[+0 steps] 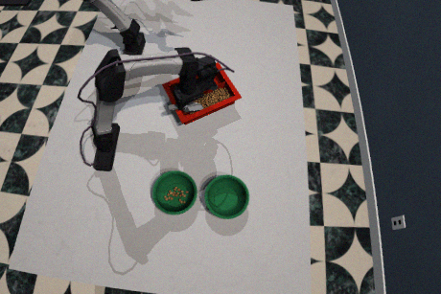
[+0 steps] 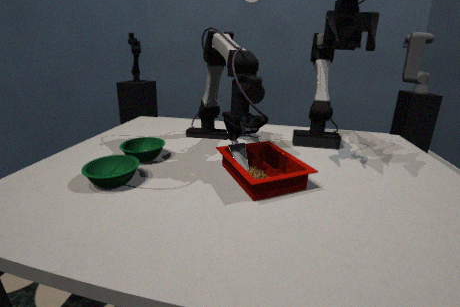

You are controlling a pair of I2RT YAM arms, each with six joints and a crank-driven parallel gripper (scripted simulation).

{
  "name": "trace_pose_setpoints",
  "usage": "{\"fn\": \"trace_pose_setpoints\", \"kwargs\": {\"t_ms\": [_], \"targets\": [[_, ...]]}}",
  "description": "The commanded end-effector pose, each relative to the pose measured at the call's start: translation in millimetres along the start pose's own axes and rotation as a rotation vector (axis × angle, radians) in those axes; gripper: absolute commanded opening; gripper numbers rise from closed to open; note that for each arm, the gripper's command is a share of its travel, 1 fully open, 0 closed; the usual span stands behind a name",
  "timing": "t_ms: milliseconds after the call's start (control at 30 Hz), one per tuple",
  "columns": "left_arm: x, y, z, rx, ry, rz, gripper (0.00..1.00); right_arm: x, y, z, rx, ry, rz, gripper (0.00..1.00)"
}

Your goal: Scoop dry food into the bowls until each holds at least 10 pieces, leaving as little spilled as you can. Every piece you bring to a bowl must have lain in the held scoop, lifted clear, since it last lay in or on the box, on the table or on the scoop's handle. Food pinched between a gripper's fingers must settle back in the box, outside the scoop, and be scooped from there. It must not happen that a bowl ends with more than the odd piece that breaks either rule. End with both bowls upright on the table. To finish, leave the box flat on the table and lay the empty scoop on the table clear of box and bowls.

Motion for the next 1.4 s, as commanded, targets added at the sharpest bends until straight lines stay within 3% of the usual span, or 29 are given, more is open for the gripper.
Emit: {"fn": "trace_pose_setpoints", "kwargs": {"t_ms": [0, 67, 367, 467, 733, 800, 833, 1033, 1333, 1367], "targets": [[-1, 2, 11, -0.032, 0.001, -0.002, 1.0, -3, 17, 5, -0.068, -0.003, -0.004, 0.0], [-1, 2, 11, -0.032, 0.001, -0.002, 1.0, -2, 5, 3, 0.023, -0.001, 0.001, 0.0], [-1, 2, 11, -0.032, 0.001, -0.002, 1.0, -2, 27, 9, 0.016, 0.001, 0.001, 0.0], [-1, 2, 11, -0.032, 0.001, -0.002, 1.0, -2, 46, 9, -0.072, -0.003, -0.006, 0.0], [-1, 2, 11, -0.032, 0.001, -0.002, 1.0, 1, 36, 2, -0.038, 0.0, -0.003, 0.0], [-1, 2, 11, -0.032, 0.001, -0.002, 1.0, 0, 46, 10, -0.076, 0.001, -0.006, 0.0], [-1, 2, 11, -0.032, 0.001, -0.002, 1.0, 0, 34, 3, -0.065, 0.005, -0.004, 0.0], [-1, 2, 11, -0.032, 0.001, -0.002, 1.0, 0, 31, -9, -0.07, 0.006, -0.002, 0.0], [-1, 2, 11, -0.032, 0.001, -0.002, 1.0, -1, 41, -2, -0.1, 0.001, -0.006, 0.0], [-1, 2, 11, -0.032, 0.001, -0.002, 1.0, -1, 30, -6, -0.069, 0.003, -0.002, 0.0]]}}
Point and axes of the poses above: on each arm, the point where the finger pads meet when closed, its own y axis back along the fingers, its own x axis across the jaws, z = x × y, the point moved 4 cm from there along y, back along the fingers, and after that the axes turned 3 degrees about y, right-handed, at the moved point
